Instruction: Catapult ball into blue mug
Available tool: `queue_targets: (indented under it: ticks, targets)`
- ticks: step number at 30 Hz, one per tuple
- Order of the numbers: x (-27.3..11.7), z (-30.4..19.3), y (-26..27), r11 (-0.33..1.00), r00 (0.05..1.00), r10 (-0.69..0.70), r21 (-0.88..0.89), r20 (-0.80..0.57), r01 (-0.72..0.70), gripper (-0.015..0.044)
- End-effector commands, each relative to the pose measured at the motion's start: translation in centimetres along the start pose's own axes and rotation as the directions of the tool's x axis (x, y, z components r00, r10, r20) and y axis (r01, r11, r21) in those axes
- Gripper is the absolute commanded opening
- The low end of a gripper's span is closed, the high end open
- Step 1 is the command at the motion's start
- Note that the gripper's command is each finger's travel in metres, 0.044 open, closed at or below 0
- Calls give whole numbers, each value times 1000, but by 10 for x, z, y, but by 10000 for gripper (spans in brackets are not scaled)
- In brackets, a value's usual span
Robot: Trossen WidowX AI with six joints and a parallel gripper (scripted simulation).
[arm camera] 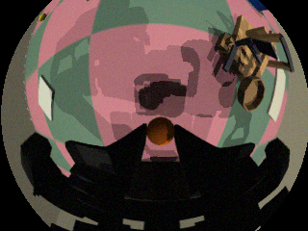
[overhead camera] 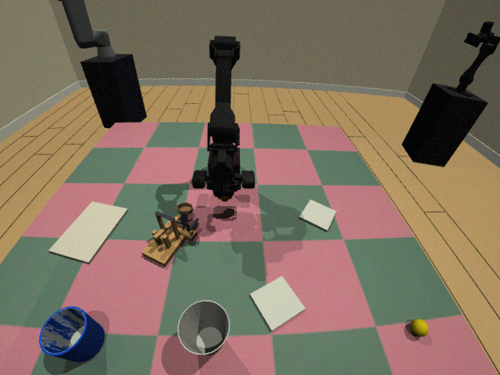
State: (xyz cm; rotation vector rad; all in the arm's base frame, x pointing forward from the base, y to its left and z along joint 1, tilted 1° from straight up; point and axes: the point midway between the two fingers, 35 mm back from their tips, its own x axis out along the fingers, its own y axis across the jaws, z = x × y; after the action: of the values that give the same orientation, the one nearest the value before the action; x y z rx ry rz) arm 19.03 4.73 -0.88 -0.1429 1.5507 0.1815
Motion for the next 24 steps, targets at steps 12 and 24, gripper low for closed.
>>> queue_targets:
  ticks: [12, 24]
  targets:
    - [-91, -8, 7, 1000, 1000, 0, 3, 12, 0, 0]
    - [-92, 6, -7, 998, 999, -3, 70, -36, 5, 0]
